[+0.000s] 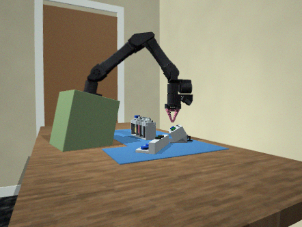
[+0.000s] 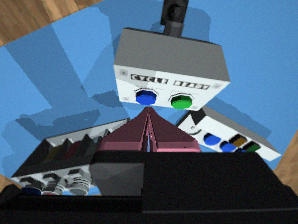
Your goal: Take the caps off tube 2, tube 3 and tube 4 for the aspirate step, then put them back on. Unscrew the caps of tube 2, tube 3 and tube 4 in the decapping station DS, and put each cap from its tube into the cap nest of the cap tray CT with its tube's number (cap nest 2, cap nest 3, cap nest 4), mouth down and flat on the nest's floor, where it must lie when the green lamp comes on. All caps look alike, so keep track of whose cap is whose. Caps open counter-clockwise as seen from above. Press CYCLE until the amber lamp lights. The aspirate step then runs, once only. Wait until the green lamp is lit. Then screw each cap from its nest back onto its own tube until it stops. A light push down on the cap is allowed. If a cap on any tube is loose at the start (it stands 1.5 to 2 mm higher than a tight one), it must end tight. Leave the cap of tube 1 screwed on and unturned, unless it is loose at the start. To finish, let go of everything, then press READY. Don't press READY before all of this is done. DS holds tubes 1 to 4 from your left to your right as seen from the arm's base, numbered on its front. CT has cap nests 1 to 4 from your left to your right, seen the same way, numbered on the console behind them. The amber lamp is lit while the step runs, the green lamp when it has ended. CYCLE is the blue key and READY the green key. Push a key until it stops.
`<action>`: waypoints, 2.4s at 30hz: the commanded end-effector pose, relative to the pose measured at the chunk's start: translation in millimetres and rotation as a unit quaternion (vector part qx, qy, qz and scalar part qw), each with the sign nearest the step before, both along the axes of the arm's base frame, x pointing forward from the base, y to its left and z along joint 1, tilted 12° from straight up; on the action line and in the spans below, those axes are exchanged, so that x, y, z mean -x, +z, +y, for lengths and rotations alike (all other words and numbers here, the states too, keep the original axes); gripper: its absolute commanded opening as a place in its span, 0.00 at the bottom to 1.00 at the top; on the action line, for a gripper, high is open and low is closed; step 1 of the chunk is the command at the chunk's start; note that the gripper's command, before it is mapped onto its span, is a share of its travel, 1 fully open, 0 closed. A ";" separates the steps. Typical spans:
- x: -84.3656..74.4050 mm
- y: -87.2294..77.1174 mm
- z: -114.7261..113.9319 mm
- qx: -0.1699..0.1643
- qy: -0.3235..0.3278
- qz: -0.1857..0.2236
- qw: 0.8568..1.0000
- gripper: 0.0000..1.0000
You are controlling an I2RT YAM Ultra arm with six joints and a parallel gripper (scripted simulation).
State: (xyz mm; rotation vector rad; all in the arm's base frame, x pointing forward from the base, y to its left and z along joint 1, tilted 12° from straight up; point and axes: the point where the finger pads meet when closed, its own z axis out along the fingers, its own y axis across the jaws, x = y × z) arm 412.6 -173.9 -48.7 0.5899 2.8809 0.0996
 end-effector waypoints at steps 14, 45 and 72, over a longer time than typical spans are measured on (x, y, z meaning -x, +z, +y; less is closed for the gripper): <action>-3.1 9.0 -0.5 0.003 -0.005 -0.007 1.000 0.00; -6.6 -6.8 1.5 0.003 -0.005 -0.007 1.000 0.00; -9.2 -7.4 1.0 0.003 -0.005 -0.007 1.000 0.00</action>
